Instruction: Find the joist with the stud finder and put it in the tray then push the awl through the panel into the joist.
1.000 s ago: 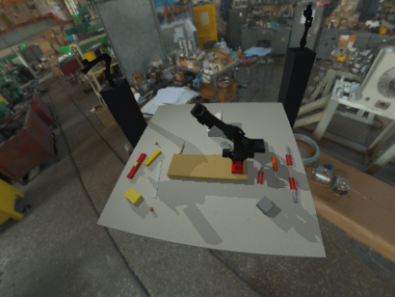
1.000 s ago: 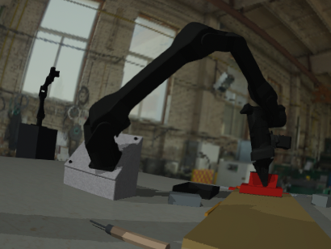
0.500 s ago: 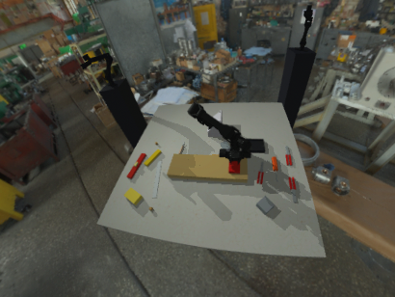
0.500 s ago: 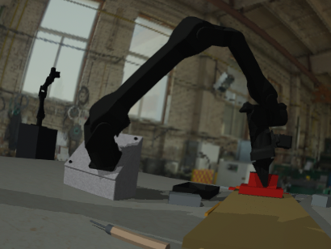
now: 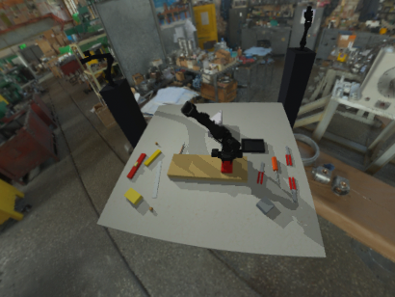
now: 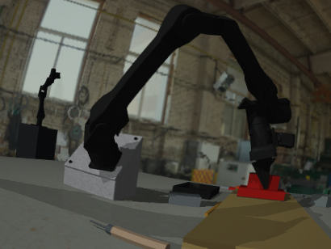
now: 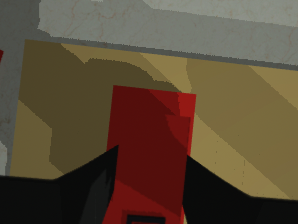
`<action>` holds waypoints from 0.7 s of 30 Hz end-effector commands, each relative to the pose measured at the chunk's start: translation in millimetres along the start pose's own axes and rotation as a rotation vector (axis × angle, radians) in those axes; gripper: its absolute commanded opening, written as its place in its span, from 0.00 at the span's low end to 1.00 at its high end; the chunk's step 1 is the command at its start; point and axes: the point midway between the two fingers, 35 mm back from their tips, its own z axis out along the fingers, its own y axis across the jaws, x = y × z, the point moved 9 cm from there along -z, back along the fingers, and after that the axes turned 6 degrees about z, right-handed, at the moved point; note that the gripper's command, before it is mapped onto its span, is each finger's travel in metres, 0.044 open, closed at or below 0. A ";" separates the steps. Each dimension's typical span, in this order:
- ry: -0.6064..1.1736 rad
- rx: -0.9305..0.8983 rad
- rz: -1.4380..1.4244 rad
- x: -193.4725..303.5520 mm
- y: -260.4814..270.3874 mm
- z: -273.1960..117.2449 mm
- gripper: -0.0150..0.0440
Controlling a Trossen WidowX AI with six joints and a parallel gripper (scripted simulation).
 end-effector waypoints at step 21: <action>-0.002 0.010 -0.004 -7.6 -75.3 0.5 0.25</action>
